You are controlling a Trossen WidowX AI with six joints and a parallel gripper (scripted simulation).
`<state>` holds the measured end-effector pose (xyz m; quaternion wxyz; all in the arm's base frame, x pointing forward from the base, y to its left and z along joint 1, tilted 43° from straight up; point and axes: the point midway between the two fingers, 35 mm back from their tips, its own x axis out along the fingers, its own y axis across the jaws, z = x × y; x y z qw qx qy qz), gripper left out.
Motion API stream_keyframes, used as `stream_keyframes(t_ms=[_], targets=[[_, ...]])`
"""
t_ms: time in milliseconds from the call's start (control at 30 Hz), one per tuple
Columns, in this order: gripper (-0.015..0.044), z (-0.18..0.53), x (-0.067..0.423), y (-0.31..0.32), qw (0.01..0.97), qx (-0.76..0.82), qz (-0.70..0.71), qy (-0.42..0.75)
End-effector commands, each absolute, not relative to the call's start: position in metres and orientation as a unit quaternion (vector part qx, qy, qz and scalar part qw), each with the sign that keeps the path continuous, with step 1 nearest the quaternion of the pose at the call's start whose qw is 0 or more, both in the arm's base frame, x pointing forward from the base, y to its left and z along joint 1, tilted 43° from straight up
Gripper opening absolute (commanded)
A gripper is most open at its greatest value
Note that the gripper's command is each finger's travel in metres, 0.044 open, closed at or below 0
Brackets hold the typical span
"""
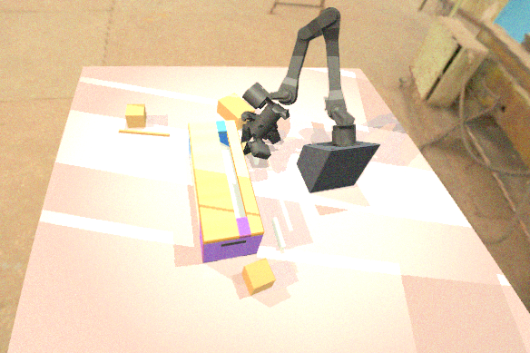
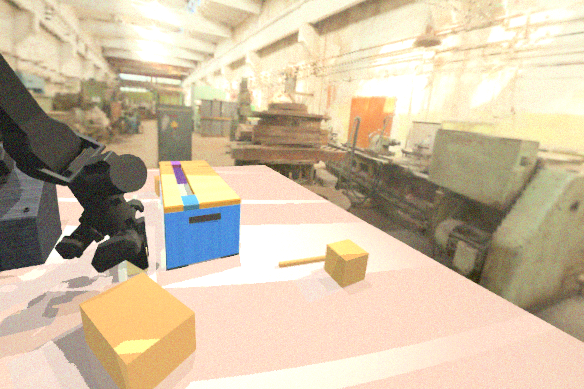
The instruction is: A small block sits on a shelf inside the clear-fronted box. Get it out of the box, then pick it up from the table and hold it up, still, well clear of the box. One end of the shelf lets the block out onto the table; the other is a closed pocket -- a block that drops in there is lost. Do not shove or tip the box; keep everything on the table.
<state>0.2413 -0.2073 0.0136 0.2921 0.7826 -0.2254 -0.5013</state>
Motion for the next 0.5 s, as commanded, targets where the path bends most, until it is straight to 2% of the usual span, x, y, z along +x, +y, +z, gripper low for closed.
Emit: stream_keyframes(t_ms=[0,467], targets=[[0.0,0.016,0.246,-0.206,0.309,0.779,-0.503,-0.21],[0.0,0.051,0.245,-0.173,0.293,0.783,-0.502,-0.223]])
